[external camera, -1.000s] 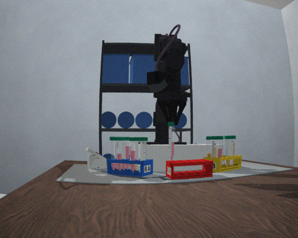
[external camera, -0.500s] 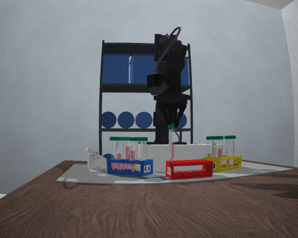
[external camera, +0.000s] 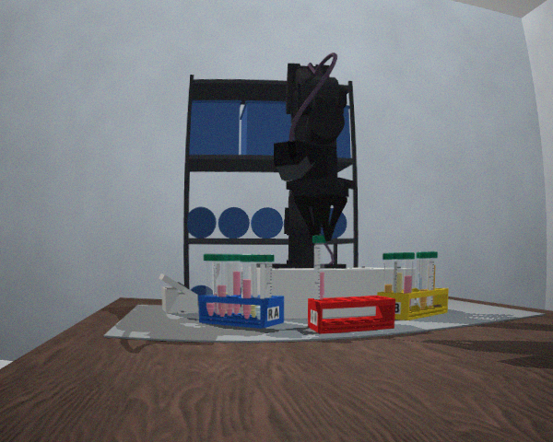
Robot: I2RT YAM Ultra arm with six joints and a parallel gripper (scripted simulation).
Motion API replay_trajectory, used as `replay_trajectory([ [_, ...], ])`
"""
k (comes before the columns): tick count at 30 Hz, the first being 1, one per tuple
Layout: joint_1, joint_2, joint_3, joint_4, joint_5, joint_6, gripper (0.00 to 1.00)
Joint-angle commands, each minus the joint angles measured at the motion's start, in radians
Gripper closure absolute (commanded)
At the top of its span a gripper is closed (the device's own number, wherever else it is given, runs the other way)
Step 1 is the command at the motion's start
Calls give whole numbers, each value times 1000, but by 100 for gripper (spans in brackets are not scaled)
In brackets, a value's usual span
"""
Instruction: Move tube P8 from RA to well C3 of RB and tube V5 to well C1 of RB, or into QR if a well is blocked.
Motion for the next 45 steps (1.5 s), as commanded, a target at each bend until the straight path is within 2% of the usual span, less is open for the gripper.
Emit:
replay_trajectory([
  [1,10,11,-10,19,-2,6,100],
  [14,0,18,-35,42,-2,4,100],
  [19,0,10,-19,48,-2,4,100],
  [22,0,23,-42,52,-2,4,100],
  [25,0,26,-27,59,-3,4,100],
  [32,1,29,-52,70,-3,5,100],
  [35,2,31,-52,72,-3,5,100],
  [36,2,31,-13,75,-3,5,100],
  [38,2,33,-14,79,-3,6,100],
  [45,4,37,-63,90,-4,6,100],
])
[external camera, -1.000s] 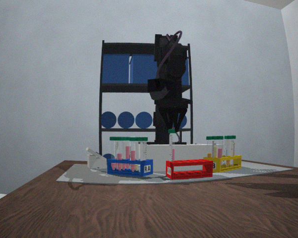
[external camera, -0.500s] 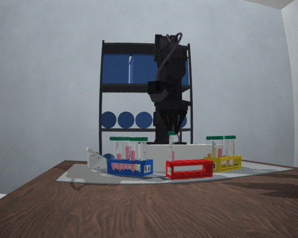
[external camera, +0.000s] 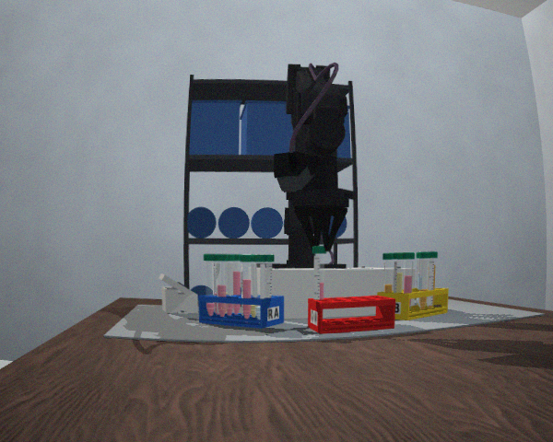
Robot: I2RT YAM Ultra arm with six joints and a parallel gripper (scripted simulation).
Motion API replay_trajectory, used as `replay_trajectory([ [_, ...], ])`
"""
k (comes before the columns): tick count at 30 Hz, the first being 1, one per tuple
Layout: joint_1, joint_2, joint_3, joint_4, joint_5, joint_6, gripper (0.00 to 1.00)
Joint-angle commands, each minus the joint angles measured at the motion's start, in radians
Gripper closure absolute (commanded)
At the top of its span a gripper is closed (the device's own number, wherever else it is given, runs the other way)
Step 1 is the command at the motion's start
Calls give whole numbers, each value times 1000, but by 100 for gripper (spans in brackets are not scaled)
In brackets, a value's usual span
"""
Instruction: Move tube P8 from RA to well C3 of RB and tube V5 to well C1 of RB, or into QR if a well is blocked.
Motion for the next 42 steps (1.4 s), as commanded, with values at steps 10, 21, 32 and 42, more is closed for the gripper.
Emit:
replay_trajectory([
  [10,6,17,16,42,-5,6,100],
  [21,11,25,-38,62,-5,8,100],
  [32,7,28,-38,67,-5,7,100],
  [42,7,33,-38,71,-5,7,100],
])
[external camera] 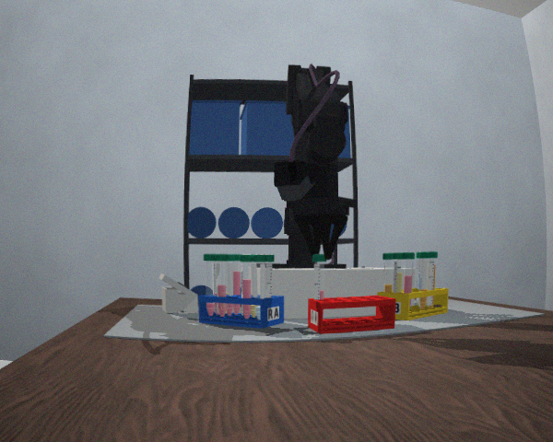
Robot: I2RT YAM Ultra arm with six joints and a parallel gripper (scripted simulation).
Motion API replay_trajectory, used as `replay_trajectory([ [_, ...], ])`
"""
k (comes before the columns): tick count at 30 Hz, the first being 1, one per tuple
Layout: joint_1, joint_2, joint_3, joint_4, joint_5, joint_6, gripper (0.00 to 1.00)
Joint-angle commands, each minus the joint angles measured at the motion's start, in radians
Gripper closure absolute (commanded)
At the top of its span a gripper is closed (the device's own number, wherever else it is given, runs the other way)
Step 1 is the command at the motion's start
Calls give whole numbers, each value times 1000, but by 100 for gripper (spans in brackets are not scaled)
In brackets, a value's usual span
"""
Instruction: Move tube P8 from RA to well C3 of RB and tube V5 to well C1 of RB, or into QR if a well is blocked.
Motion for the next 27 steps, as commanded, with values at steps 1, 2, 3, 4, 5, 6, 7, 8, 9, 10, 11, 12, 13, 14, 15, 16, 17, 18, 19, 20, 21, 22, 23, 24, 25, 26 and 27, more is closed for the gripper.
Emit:
replay_trajectory([
  [1,1,-3,2,11,-2,1,100],
  [2,1,-3,2,11,-2,1,100],
  [3,1,-3,2,11,-2,1,100],
  [4,1,-3,2,11,-2,1,100],
  [5,1,-3,2,11,-2,1,100],
  [6,1,-3,2,11,-2,1,100],
  [7,1,-3,2,11,-2,1,76],
  [8,1,-3,2,11,-2,1,76],
  [9,1,-3,2,11,-2,1,76],
  [10,1,-3,2,11,-2,1,76],
  [11,1,-3,2,11,-2,1,76],
  [12,1,-3,2,11,-2,1,76],
  [13,1,-3,2,11,-2,1,76],
  [14,1,-3,2,11,-2,1,76],
  [15,1,-3,2,11,-2,1,76],
  [16,1,-3,2,11,-2,1,76],
  [17,1,-3,2,11,-2,1,76],
  [18,1,-3,2,11,-2,1,76],
  [19,1,-3,2,11,-2,1,70],
  [20,1,-3,2,11,-2,1,70],
  [21,1,-3,2,11,-2,1,70],
  [22,1,-3,2,11,-2,1,70],
  [23,1,-3,2,11,-2,1,70],
  [24,1,-3,2,11,-2,1,70],
  [25,1,-3,2,11,-2,1,70],
  [26,1,-3,2,11,-2,1,70],
  [27,1,-3,2,11,-2,1,70],
])
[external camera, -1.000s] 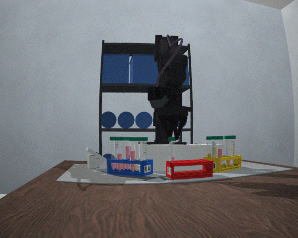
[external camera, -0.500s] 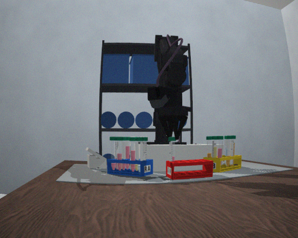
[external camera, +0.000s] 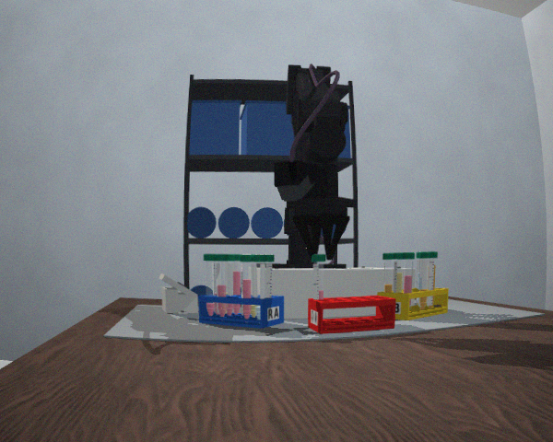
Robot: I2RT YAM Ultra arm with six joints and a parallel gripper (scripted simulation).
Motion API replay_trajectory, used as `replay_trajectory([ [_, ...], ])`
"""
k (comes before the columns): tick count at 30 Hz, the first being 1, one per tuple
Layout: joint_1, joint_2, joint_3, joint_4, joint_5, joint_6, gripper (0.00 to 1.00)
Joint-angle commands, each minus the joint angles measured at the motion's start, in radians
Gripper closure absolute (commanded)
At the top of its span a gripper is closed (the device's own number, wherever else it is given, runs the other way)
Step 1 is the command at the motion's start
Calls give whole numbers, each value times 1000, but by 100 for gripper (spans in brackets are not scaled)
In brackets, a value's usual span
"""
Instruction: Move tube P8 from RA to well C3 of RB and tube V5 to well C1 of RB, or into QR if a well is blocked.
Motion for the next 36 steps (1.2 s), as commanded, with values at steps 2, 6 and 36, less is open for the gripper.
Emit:
replay_trajectory([
  [2,1,-4,3,11,-1,1,70],
  [6,1,-4,3,11,-1,1,70],
  [36,-8,-95,191,-241,-4,-8,70],
])
